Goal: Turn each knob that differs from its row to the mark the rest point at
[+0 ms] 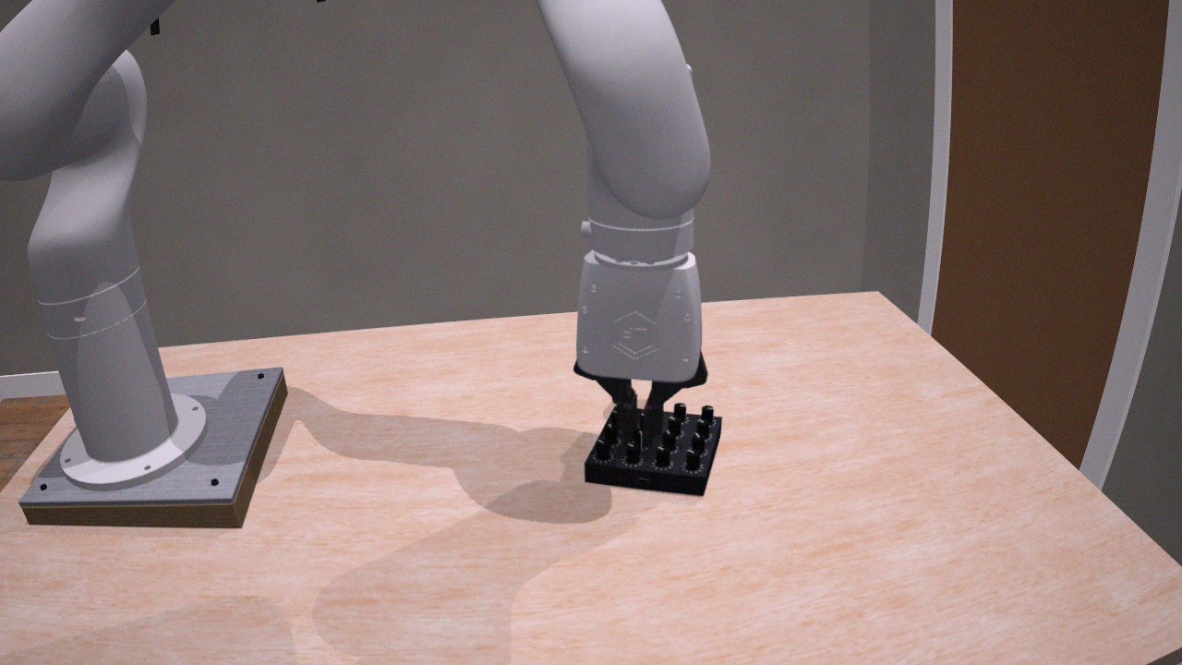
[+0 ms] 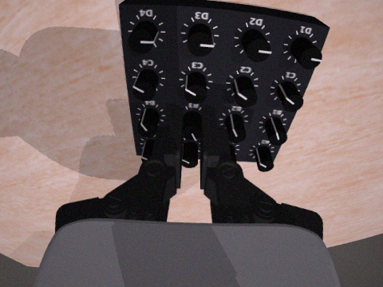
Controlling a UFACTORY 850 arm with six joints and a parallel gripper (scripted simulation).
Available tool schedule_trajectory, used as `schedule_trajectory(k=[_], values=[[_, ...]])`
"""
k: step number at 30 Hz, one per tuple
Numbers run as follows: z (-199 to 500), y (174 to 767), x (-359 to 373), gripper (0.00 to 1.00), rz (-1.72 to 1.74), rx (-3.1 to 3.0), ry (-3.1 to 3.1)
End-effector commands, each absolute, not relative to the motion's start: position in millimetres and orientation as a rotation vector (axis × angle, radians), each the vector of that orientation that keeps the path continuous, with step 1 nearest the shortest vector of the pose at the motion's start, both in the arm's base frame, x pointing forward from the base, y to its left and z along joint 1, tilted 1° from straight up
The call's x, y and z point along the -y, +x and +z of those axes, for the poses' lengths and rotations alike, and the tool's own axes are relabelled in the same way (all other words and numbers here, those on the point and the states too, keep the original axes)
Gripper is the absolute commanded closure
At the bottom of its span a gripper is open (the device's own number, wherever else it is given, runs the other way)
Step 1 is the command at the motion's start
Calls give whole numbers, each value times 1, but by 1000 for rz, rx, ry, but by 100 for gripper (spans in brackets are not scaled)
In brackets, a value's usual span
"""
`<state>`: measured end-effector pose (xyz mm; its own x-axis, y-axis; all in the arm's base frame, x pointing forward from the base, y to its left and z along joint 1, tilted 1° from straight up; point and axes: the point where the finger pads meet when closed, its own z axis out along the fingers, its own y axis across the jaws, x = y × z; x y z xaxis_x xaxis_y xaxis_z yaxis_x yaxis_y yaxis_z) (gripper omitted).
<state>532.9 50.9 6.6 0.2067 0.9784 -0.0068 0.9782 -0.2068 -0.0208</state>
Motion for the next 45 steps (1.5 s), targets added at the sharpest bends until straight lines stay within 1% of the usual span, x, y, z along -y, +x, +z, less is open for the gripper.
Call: schedule_trajectory(k=[1, 14, 31, 45], values=[[7, 534, -51, 92, 26, 1963, -2439], [7, 534, -51, 92, 27, 1882, -2502], [7, 534, -51, 92, 29, 1591, -2699], [7, 534, -51, 92, 30, 1129, -2926]])
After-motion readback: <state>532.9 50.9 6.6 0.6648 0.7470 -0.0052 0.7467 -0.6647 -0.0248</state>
